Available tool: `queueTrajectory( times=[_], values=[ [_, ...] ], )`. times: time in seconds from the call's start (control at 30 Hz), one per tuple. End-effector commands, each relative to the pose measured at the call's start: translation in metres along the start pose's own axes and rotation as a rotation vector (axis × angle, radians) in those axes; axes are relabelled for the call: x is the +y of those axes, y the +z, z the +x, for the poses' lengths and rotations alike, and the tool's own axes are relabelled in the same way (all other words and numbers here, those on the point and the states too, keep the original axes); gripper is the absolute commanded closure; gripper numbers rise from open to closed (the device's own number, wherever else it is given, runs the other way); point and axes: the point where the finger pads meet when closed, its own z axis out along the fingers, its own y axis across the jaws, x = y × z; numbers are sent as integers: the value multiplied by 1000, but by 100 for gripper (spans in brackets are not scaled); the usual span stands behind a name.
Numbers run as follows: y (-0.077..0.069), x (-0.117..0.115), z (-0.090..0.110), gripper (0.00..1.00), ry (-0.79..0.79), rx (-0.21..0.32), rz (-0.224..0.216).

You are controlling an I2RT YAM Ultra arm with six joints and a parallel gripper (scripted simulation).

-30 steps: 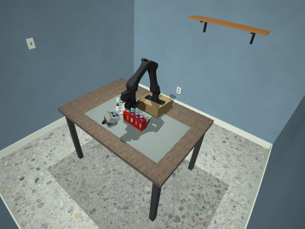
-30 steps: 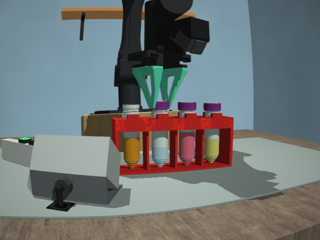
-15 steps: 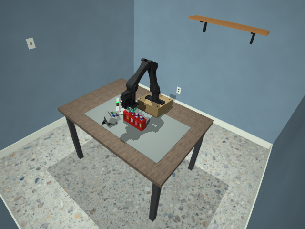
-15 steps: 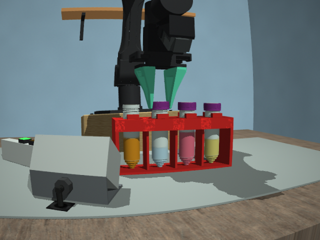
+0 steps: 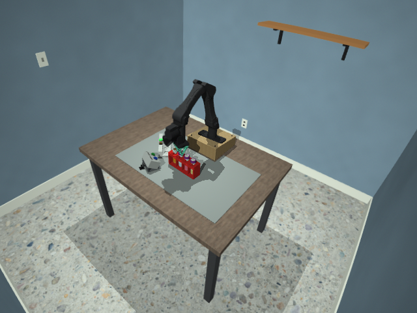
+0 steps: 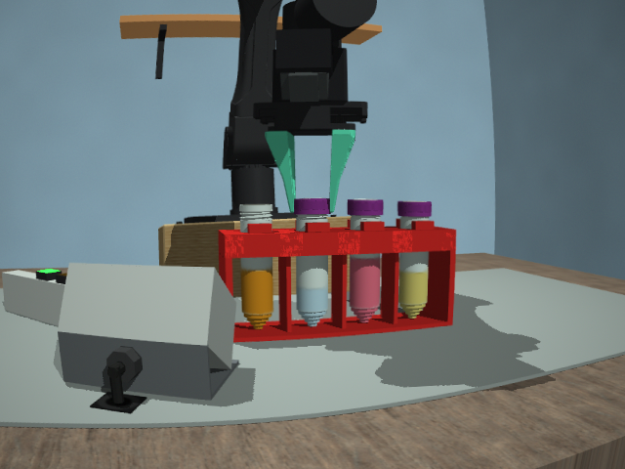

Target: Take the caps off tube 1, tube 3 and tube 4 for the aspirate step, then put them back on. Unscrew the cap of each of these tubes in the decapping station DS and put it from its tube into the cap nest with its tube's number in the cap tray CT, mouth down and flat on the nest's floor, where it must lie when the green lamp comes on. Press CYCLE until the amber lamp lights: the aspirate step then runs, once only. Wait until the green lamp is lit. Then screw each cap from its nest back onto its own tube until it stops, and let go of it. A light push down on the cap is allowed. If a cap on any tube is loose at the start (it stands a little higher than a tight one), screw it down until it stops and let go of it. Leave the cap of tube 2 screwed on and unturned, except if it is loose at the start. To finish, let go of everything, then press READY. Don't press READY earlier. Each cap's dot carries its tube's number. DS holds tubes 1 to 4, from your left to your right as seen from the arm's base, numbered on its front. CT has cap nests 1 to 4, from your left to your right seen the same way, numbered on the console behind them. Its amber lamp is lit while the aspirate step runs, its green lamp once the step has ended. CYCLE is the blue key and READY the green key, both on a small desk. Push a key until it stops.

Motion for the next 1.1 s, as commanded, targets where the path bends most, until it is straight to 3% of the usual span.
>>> queueTrajectory(
  times=[0.0, 0.03, 0.43, 0.9, 0.97, 1.07],
  values=[
    [-2, 0, -2, 100, 48, -9, -4],
    [-2, 0, -2, 51, 48, -9, -4],
    [-2, 0, -2, 51, 48, -9, -4],
    [-3, 1, -2, 51, -512, -10, -1],
    [-3, 1, -2, 51, -512, -10, -1],
    [-3, 1, -2, 51, -632, -10, 0]
  ],
)
